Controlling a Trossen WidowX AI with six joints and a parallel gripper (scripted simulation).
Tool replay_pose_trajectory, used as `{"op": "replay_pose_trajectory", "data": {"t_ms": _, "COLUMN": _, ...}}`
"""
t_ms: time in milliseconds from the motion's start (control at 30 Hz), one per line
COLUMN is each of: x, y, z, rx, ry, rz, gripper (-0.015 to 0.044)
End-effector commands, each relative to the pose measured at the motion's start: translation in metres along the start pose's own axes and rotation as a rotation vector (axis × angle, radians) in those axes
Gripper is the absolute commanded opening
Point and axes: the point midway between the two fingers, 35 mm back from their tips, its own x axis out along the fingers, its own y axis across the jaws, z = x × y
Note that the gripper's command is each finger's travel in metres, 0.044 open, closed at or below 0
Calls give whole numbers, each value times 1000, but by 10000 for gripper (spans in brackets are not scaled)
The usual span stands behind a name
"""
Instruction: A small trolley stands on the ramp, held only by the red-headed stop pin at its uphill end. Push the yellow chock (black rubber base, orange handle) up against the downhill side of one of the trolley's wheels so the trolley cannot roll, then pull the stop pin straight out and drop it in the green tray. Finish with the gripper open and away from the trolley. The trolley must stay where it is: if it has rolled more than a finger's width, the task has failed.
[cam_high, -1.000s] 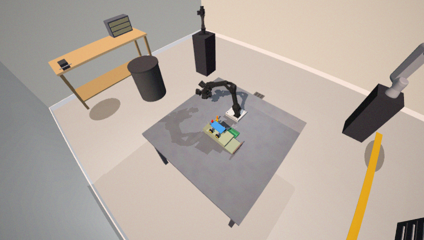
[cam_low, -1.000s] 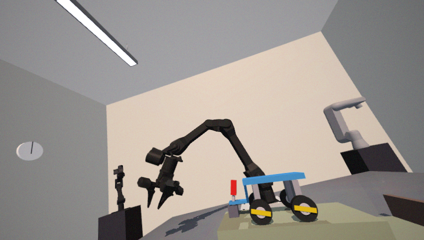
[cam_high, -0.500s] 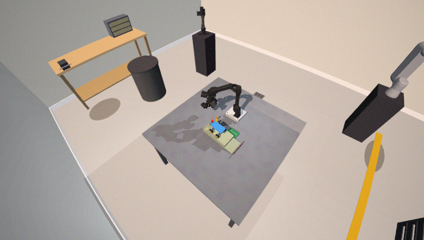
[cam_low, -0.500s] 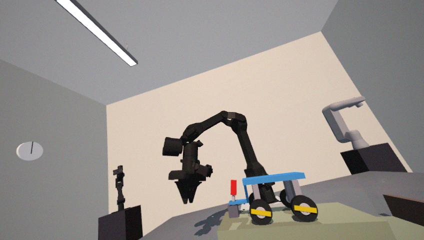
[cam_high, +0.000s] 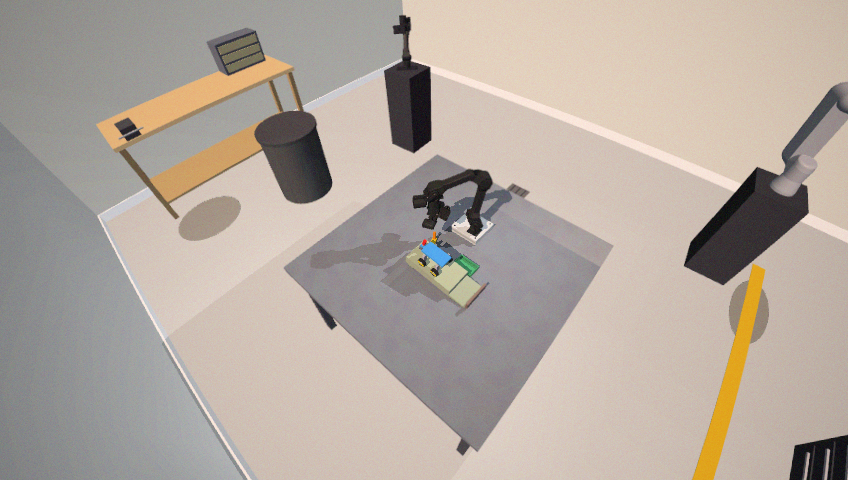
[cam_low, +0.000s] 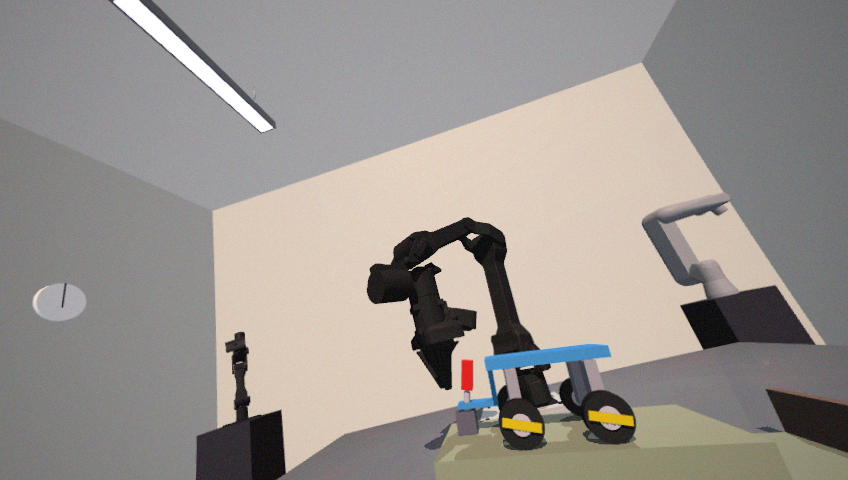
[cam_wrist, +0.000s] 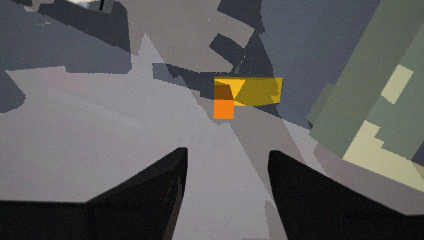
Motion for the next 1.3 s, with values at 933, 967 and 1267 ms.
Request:
{"op": "replay_pose_trajectory", "data": {"t_ms": 933, "x": 62, "y": 0, "z": 5, "rx": -15, "ry": -7, "rz": -2, "gripper": 190}}
{"op": "replay_pose_trajectory", "data": {"t_ms": 967, "x": 64, "y": 0, "z": 5, "rx": -15, "ry": -7, "rz": -2, "gripper": 190}}
{"op": "replay_pose_trajectory", "data": {"t_ms": 1267, "x": 74, "y": 0, "z": 5, "rx": -15, "ry": -7, "rz": -2, "gripper": 190}}
